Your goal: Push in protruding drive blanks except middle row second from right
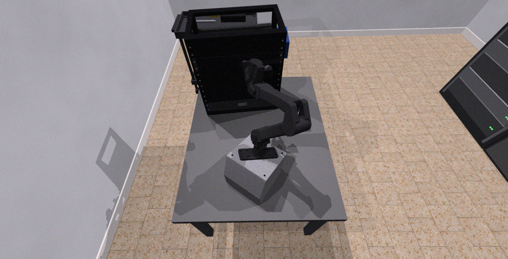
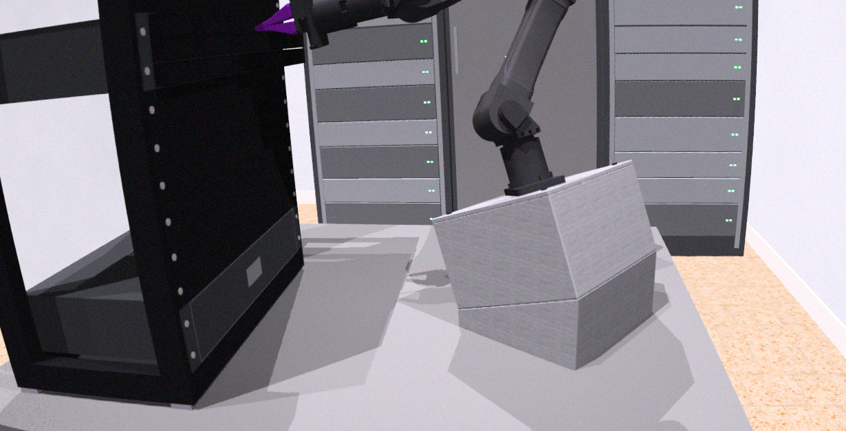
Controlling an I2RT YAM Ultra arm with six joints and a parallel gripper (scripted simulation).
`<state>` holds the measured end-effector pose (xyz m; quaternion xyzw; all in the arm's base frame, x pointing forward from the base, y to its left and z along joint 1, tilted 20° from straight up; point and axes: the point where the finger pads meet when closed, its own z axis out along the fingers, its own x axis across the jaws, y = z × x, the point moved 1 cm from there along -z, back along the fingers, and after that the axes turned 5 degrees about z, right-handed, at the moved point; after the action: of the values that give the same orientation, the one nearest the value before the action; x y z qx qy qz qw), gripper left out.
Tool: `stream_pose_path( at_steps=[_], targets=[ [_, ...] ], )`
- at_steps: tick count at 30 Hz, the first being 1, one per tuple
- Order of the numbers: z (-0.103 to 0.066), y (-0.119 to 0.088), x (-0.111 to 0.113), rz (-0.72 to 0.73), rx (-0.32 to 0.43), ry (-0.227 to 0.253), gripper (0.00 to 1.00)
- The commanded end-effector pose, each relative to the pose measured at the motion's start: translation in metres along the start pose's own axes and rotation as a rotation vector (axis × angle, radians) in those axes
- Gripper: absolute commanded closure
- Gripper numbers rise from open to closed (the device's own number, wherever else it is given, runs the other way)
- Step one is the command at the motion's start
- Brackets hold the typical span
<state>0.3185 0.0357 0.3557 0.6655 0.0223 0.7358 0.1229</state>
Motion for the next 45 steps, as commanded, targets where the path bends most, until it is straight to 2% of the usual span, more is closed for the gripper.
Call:
stream_pose_path(
  at_steps=[1,45],
  targets=[
    [0.0065,-0.0034,0.0651,0.069,0.034,0.173,1.00],
    [0.0096,-0.0002,0.0706,0.068,0.026,0.172,1.00]
  ],
)
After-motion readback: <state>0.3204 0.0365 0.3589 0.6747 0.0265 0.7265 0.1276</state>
